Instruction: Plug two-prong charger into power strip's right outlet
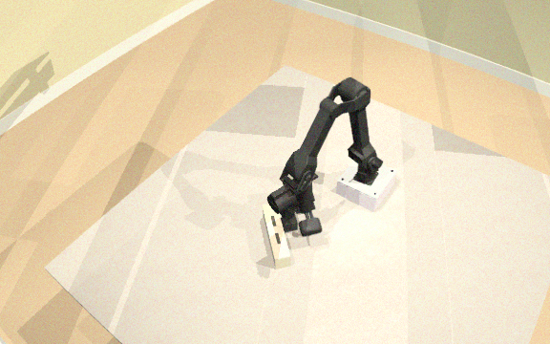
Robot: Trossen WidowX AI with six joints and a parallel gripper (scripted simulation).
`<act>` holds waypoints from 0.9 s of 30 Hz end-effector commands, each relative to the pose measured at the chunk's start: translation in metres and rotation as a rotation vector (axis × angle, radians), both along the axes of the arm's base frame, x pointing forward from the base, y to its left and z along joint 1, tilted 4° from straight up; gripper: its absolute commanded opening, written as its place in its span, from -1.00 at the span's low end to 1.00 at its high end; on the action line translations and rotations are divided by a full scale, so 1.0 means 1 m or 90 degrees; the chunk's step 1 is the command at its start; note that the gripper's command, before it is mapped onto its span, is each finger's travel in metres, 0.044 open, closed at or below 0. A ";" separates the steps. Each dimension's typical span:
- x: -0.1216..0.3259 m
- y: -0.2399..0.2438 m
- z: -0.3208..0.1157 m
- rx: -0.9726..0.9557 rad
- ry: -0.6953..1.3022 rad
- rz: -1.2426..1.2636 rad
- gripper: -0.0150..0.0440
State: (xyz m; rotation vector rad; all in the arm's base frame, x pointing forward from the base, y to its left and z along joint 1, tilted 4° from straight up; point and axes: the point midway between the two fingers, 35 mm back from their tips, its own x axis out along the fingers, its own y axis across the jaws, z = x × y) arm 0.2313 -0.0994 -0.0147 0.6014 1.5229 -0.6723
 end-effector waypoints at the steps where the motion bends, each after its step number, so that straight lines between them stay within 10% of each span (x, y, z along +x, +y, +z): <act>1: -0.002 0.003 0.002 -0.004 -0.005 -0.001 1.00; 27: 0.005 0.000 0.081 -0.279 -0.270 0.022 1.00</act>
